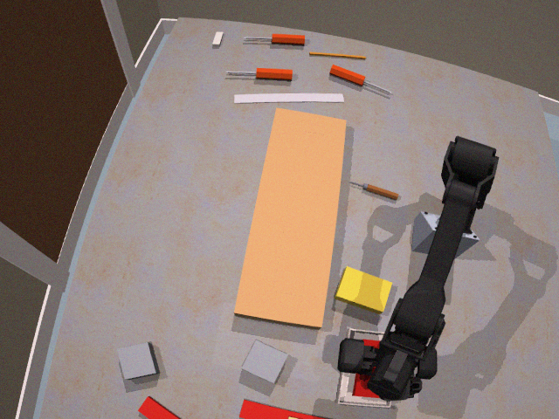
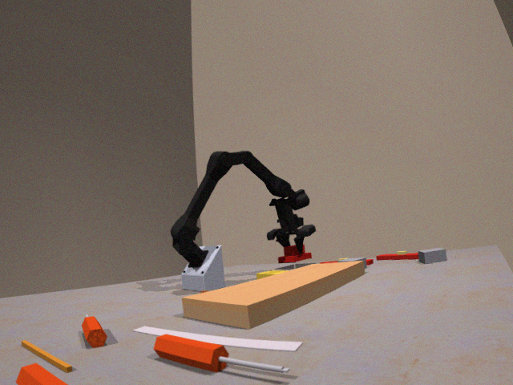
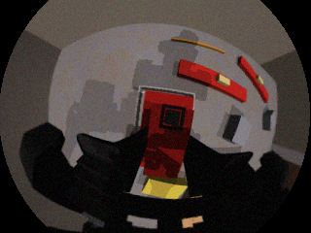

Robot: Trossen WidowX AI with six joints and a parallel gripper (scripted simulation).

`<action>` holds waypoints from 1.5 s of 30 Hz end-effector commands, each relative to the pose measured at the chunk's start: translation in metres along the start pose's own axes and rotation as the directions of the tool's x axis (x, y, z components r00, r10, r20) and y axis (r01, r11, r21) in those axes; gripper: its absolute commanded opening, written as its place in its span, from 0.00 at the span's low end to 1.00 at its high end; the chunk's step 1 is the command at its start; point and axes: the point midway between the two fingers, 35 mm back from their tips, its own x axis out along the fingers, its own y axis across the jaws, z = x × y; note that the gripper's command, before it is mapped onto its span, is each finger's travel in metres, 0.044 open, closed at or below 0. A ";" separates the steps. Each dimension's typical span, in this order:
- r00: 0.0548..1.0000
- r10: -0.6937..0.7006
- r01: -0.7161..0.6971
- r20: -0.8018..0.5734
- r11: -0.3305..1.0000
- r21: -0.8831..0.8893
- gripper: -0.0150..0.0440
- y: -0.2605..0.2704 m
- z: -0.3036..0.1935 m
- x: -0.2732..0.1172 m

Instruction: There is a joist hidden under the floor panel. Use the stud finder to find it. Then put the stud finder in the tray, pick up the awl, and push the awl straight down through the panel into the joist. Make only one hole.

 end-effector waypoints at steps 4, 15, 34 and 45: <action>1.000 -0.004 0.004 -0.004 1.000 -0.005 0.25 0.000 -0.007 0.018; 1.000 -0.004 0.004 -0.004 1.000 -0.004 0.25 0.000 -0.011 0.030; 1.000 0.001 -0.001 -0.004 1.000 -0.001 0.52 0.001 -0.014 0.038; 1.000 0.001 -0.001 -0.003 1.000 -0.001 1.00 -0.001 0.000 0.003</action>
